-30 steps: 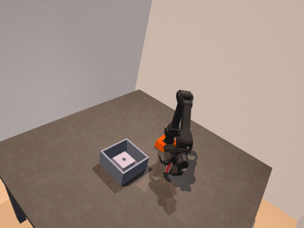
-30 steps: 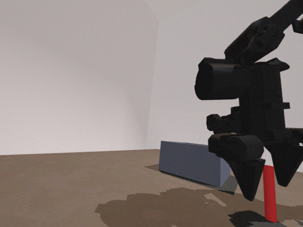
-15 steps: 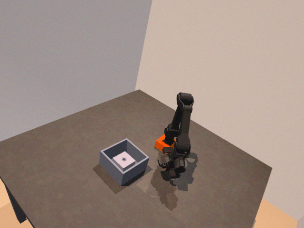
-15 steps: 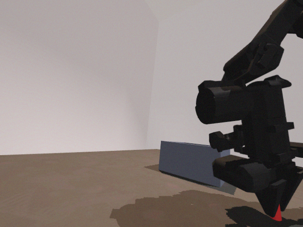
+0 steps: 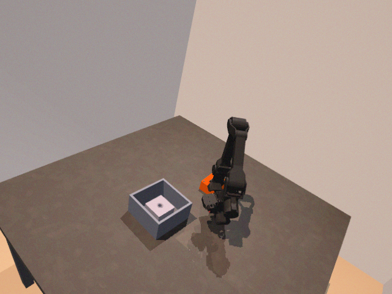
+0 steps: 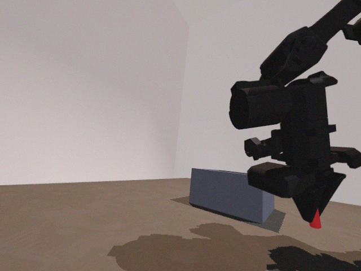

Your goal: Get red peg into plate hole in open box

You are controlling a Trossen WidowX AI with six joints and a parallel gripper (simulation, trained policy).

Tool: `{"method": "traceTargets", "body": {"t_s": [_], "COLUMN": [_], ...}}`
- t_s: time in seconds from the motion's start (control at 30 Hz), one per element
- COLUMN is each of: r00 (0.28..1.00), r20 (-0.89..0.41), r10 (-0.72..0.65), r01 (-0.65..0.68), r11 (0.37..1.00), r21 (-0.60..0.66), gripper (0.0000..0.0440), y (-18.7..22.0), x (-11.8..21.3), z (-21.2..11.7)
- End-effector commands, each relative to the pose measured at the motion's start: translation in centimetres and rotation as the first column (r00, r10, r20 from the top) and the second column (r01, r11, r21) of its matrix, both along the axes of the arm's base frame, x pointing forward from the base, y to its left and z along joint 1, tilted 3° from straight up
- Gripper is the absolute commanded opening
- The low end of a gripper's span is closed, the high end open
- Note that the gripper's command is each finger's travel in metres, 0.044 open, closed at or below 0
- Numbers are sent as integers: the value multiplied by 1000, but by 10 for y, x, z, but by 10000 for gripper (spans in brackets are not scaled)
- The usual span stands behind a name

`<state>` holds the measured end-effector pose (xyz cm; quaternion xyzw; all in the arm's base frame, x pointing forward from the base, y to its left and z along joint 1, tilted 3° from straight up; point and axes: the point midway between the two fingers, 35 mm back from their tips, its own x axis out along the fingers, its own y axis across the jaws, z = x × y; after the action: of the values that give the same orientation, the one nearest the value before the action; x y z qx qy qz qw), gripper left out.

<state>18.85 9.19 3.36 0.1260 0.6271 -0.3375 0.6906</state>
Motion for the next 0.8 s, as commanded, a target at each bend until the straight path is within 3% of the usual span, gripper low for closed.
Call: {"method": "traceTargets", "body": {"t_s": [0.0,0.37,0.77], "r00": [999,987,950], "r20": [38,148,244], "r10": [6,-54,-192], "r01": [-5,59,205], "r11": [1000,998,978], "r21": [-10,-29,-28], "gripper": [0,0,0], "y": [-4,-23,-63], "x": [9,36,70], "z": [22,78,101]}}
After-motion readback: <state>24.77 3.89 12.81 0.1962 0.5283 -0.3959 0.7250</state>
